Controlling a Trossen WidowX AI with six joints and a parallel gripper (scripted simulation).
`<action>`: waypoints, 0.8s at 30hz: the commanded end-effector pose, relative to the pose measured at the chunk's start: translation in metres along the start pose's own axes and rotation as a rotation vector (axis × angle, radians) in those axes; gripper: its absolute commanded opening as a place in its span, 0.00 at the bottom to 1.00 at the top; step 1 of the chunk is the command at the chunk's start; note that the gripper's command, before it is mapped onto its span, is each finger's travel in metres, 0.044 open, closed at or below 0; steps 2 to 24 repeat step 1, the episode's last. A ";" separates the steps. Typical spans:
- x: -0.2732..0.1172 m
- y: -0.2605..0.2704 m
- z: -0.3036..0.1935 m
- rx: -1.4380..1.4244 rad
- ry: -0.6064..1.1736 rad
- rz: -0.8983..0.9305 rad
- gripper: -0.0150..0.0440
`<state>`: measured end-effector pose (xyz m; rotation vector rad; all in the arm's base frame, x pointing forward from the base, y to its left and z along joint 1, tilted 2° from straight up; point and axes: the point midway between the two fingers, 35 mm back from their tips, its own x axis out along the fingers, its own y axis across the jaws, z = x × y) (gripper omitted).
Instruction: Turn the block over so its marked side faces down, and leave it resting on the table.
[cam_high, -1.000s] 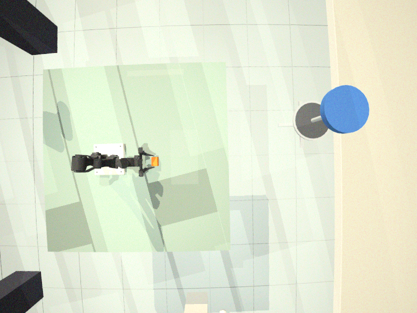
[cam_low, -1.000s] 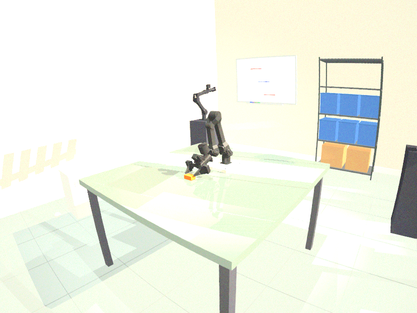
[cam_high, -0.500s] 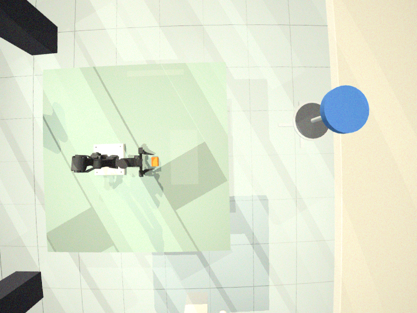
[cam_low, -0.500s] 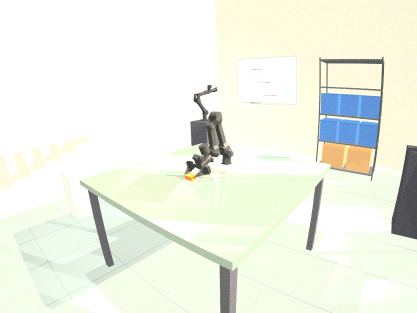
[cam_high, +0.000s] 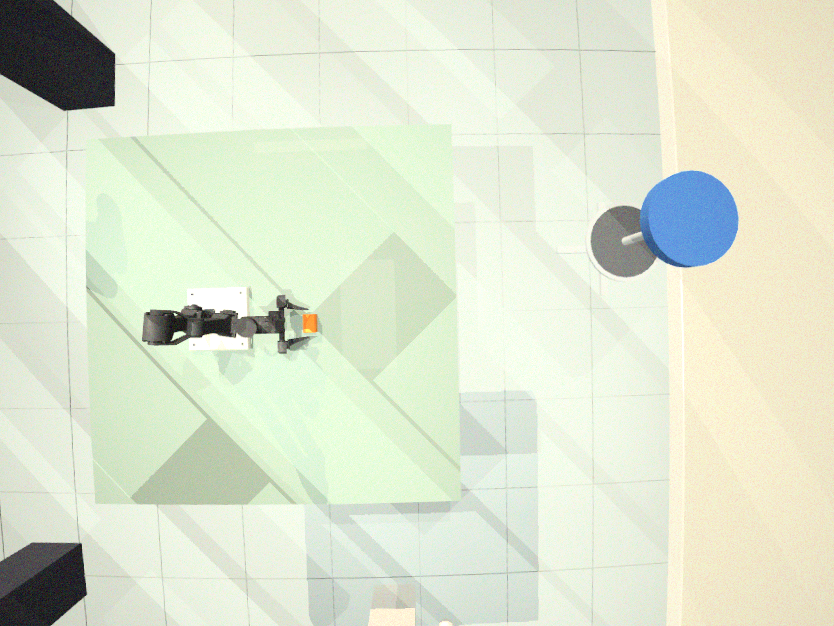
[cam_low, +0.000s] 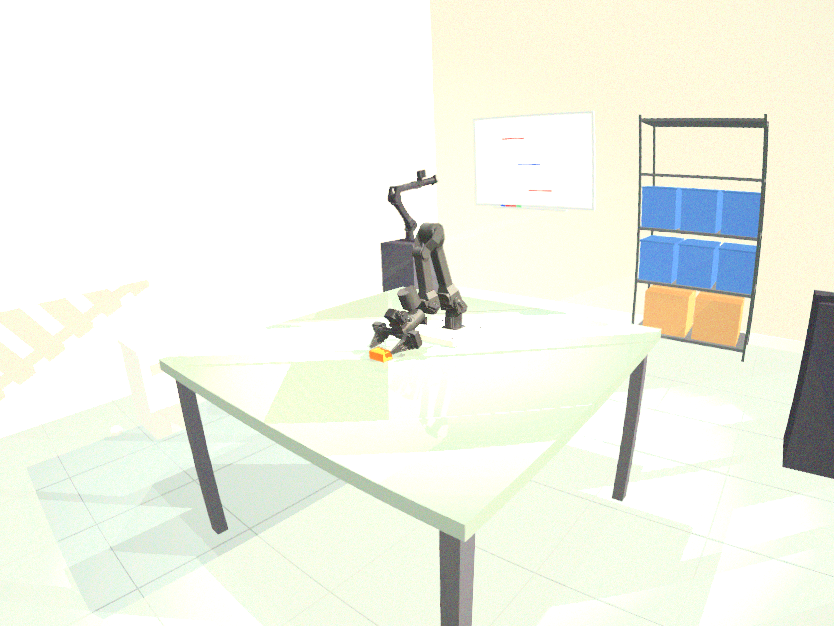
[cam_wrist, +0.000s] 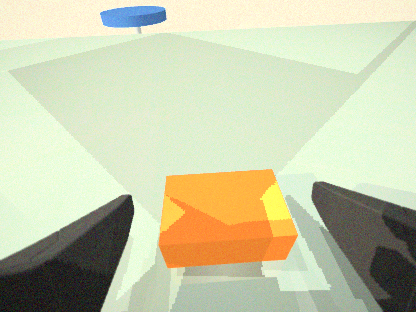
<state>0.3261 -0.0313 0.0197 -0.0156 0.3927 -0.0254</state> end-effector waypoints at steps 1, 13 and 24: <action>0.000 0.000 0.001 0.005 -0.002 0.003 1.00; 0.000 0.000 0.001 0.005 -0.002 0.003 1.00; 0.000 0.000 0.001 0.005 -0.002 0.003 1.00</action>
